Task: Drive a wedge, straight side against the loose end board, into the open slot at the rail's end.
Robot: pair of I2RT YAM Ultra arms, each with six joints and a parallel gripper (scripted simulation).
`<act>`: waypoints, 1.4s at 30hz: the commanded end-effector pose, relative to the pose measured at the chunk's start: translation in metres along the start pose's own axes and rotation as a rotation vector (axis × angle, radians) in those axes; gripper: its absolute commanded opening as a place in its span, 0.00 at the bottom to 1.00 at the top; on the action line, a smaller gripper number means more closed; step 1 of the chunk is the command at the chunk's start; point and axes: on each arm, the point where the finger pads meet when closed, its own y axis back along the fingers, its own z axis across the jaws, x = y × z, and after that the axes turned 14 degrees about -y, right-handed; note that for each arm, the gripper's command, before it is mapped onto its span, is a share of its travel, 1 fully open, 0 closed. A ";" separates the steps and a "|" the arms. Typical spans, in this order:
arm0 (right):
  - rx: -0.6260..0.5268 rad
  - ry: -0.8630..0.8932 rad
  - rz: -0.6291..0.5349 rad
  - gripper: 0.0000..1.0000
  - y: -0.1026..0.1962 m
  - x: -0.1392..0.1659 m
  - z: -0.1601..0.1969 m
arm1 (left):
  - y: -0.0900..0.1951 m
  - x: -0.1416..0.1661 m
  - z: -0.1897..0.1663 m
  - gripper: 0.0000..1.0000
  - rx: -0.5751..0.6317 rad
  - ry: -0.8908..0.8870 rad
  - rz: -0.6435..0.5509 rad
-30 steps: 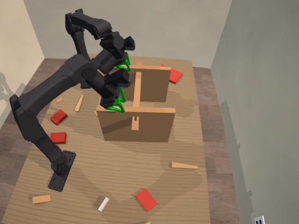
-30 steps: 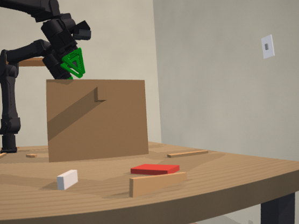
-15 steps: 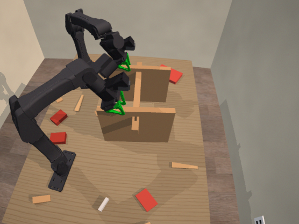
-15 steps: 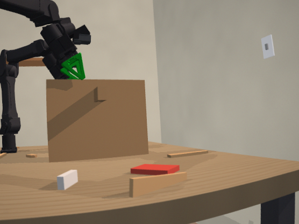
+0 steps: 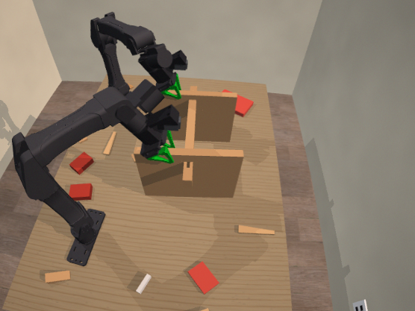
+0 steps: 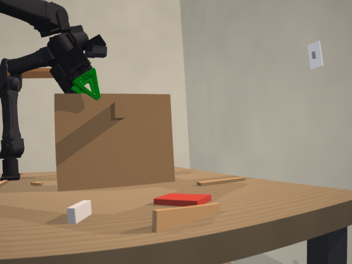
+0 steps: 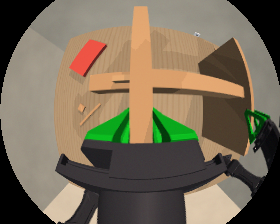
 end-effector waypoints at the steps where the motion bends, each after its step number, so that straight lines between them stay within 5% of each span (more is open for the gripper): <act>1: -0.028 -0.019 -0.048 0.52 0.006 -0.009 -0.001 | 0.018 -0.017 0.008 0.00 0.003 0.030 -0.083; 5: -0.048 -0.026 -0.060 0.52 0.012 -0.014 0.003 | 0.018 -0.017 0.008 0.00 0.003 0.030 -0.083; 6: -0.064 -0.039 -0.076 0.00 0.019 -0.021 0.004 | 0.018 -0.017 0.008 0.00 0.003 0.030 -0.083; 21: -0.065 -0.045 -0.076 0.00 0.019 -0.020 0.004 | 0.018 -0.017 0.008 0.00 0.003 0.030 -0.083; 42: -0.065 -0.045 -0.076 0.00 0.019 -0.020 0.004 | 0.014 -0.036 -0.070 0.00 0.257 0.023 -0.111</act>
